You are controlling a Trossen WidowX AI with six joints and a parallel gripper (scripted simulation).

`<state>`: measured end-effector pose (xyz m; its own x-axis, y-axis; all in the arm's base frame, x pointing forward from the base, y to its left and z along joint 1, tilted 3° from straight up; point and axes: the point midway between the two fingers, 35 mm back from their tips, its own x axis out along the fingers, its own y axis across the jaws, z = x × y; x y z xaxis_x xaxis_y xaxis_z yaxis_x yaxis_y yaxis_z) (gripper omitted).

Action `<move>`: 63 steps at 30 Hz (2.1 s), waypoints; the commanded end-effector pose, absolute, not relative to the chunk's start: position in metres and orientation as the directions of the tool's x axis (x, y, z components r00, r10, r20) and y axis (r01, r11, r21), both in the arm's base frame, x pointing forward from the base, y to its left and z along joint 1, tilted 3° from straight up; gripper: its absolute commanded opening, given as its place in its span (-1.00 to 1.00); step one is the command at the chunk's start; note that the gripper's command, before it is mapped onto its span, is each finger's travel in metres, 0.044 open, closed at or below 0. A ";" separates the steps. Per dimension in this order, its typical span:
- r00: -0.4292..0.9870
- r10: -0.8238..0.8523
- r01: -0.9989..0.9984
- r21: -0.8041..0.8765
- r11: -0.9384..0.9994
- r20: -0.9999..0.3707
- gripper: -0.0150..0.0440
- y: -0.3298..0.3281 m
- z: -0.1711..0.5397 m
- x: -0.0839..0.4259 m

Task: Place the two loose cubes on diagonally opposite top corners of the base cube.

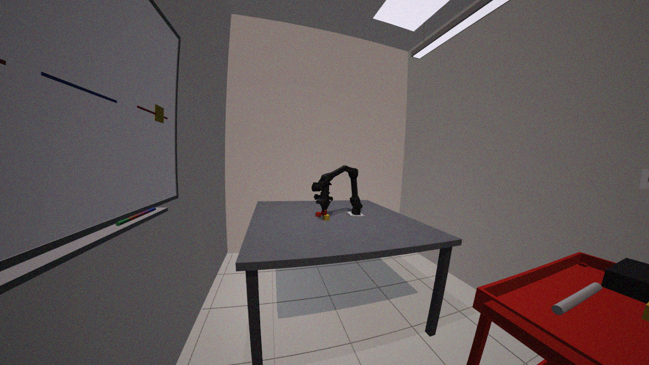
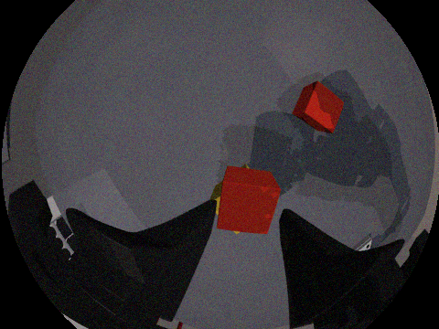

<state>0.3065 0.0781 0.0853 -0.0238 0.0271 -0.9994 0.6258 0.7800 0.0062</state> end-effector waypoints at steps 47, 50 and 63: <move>-0.014 0.024 0.845 0.001 0.535 -1.000 0.41 -0.015 0.063 0.331; -0.014 0.024 0.845 0.001 0.535 -1.000 0.41 -0.015 0.062 0.331; -0.014 0.024 0.845 0.001 0.535 -1.000 0.41 -0.015 0.042 0.331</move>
<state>0.3340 -0.0148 0.0480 -0.0054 0.0261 -0.9996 0.8419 0.5395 0.0095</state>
